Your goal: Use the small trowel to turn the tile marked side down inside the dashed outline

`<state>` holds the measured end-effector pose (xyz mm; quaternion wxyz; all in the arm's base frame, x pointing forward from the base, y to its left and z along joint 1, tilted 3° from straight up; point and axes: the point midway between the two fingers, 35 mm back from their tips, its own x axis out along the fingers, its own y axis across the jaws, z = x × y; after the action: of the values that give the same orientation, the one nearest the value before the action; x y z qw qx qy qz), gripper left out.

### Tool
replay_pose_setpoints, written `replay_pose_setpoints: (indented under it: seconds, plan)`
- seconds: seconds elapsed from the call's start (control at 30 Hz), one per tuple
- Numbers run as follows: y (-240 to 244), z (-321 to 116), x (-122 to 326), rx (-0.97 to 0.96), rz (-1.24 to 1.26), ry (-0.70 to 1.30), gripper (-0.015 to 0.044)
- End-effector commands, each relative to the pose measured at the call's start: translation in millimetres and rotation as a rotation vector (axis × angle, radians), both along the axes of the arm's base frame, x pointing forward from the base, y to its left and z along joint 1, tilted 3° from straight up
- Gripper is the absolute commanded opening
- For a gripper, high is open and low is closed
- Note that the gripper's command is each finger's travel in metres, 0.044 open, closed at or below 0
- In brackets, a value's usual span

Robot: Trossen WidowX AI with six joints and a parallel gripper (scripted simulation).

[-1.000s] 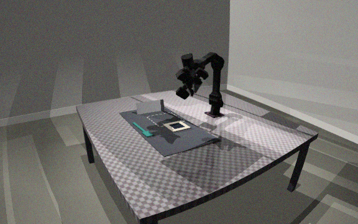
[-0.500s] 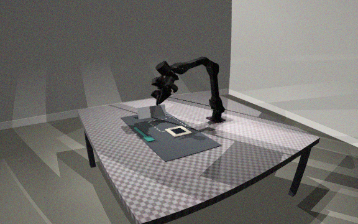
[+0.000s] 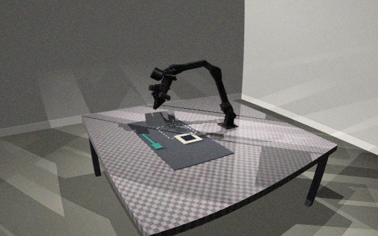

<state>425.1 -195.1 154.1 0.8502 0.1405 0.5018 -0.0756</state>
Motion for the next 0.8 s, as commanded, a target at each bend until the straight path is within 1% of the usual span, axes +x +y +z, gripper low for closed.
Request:
replay_pose_setpoints:
  seconds: [0.0, 0.13, 0.3, 0.5, 0.57, 0.77]
  plan:
    - [-36, -9, -25, -0.041, -0.012, 0.086, 0.01]
    - [-72, -20, -59, -0.066, -0.022, 0.19, 0.01]
    - [-114, -34, -109, -0.087, 0.025, 0.343, 0.01]
    - [-151, -46, -176, -0.059, 0.108, 0.514, 0.01]
    - [-155, -47, -184, -0.053, 0.118, 0.531, 0.01]
    - [-154, -47, -183, -0.053, 0.118, 0.531, 0.01]
